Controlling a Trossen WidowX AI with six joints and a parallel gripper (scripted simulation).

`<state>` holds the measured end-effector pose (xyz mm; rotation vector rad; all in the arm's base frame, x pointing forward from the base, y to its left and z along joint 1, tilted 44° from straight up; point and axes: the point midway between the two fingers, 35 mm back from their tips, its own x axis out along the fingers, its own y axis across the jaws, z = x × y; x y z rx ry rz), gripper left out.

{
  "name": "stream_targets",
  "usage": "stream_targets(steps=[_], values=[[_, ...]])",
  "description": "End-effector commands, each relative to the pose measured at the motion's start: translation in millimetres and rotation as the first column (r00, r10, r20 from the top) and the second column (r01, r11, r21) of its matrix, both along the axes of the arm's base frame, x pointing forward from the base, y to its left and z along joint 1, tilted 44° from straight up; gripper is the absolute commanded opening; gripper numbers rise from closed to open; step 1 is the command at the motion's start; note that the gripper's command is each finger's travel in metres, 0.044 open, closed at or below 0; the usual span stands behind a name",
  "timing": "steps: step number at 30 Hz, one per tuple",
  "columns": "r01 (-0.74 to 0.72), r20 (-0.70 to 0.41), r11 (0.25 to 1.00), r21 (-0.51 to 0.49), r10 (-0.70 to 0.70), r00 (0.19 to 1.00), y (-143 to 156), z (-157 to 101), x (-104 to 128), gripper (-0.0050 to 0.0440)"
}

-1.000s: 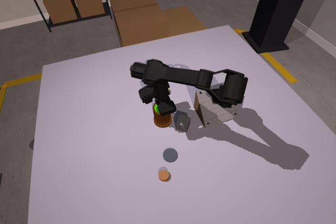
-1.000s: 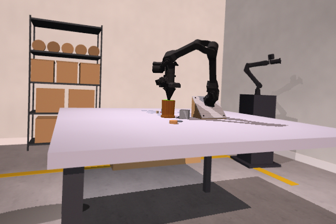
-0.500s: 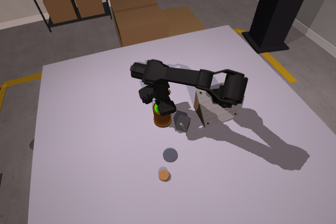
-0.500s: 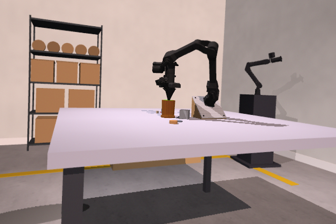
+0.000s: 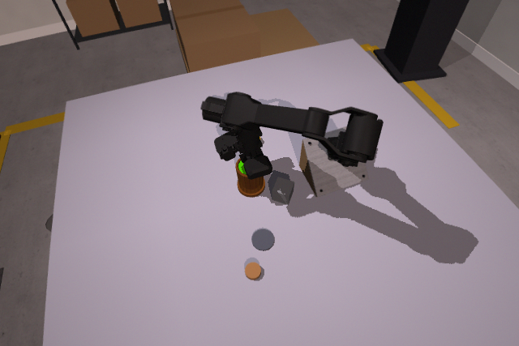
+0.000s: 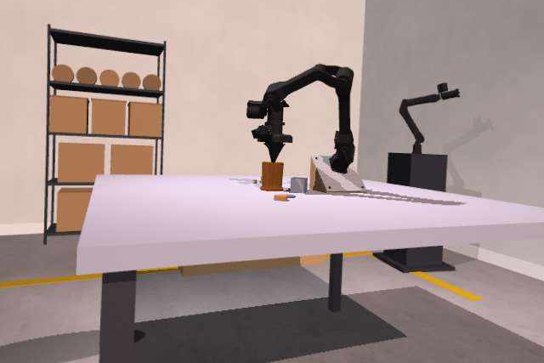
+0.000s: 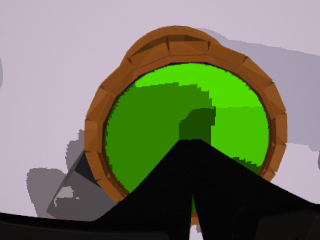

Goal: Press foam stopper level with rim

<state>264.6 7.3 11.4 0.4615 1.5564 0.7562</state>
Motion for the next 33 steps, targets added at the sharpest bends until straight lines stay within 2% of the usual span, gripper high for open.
stream_targets(steps=[1, 33], values=[[-0.002, -0.008, 1.000, 0.001, 0.002, 1.000, 1.9, -0.8, -1.9, 0.0000], [-0.002, -0.008, 1.000, 0.001, 0.002, 1.000, 4.0, -2.9, -2.8, 0.0000]])
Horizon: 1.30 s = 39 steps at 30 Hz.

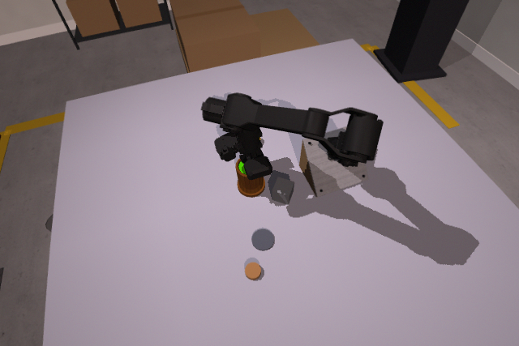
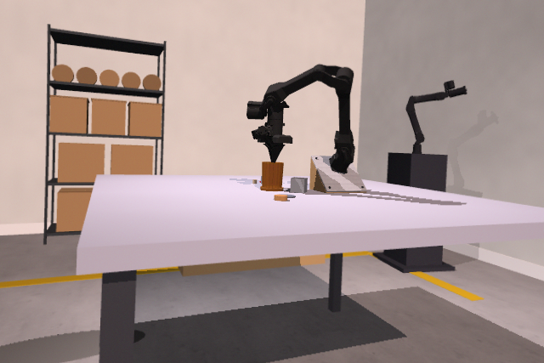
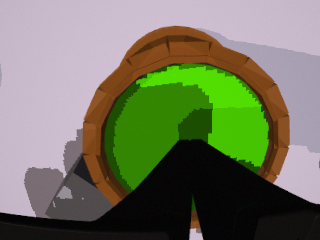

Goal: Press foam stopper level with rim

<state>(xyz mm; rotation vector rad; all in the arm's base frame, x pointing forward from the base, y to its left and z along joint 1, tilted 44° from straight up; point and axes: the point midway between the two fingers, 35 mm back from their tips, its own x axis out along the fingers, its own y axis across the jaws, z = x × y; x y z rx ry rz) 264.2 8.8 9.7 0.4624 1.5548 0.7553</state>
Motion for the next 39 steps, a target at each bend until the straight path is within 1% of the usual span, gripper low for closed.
stream_targets(steps=[1, 39], values=[[-0.003, -0.009, 1.000, 0.000, 0.003, 1.000, 2.5, -1.3, -2.4, 0.0000], [-0.003, -0.009, 1.000, 0.000, 0.003, 1.000, 5.0, -4.0, -3.0, 0.0000]])
